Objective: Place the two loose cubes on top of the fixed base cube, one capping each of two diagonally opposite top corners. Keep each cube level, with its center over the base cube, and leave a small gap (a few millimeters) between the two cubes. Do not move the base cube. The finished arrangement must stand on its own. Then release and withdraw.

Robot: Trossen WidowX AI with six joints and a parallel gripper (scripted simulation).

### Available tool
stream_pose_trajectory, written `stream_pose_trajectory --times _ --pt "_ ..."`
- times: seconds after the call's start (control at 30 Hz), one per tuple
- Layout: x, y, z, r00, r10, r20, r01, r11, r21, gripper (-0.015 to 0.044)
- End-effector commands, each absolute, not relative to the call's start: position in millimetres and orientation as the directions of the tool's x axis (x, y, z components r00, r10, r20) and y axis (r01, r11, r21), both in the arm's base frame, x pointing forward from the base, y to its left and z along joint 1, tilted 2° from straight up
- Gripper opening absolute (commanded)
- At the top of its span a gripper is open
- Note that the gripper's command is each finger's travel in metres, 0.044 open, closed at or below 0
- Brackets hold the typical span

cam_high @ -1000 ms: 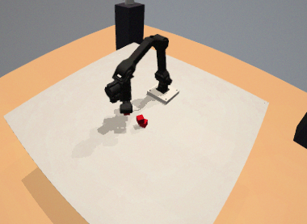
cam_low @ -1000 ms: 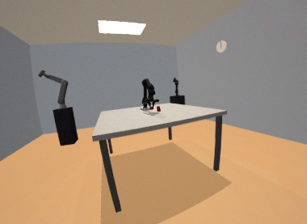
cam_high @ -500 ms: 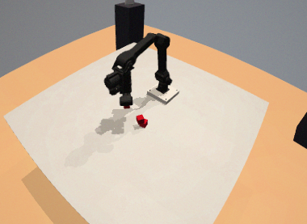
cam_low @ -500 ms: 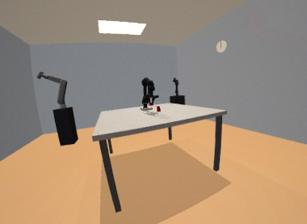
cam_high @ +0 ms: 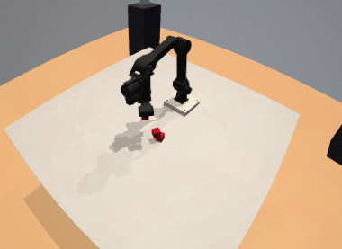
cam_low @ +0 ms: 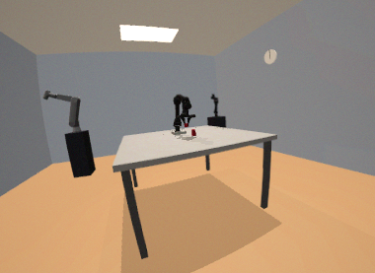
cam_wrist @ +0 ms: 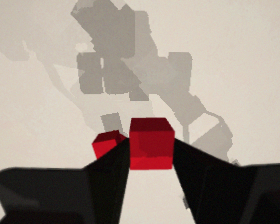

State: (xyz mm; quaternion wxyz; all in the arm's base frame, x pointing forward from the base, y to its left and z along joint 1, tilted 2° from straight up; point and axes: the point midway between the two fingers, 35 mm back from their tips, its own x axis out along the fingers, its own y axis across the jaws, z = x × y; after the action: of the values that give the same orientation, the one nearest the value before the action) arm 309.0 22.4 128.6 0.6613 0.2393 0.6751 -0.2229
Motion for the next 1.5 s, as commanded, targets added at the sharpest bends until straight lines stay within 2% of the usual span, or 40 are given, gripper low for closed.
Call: stream_pose_trajectory --times 0.0,0.9,1.47 --pt "306.2 32.1 132.0 0.005 0.028 -1.000 0.602 0.798 0.025 0.0105" --pt "272.1 109.5 125.2 0.001 0.036 -0.999 0.414 0.910 0.033 0.0105" --pt "270.8 109.6 94.6 -0.017 0.062 -0.998 0.457 0.888 0.047 0.0105"
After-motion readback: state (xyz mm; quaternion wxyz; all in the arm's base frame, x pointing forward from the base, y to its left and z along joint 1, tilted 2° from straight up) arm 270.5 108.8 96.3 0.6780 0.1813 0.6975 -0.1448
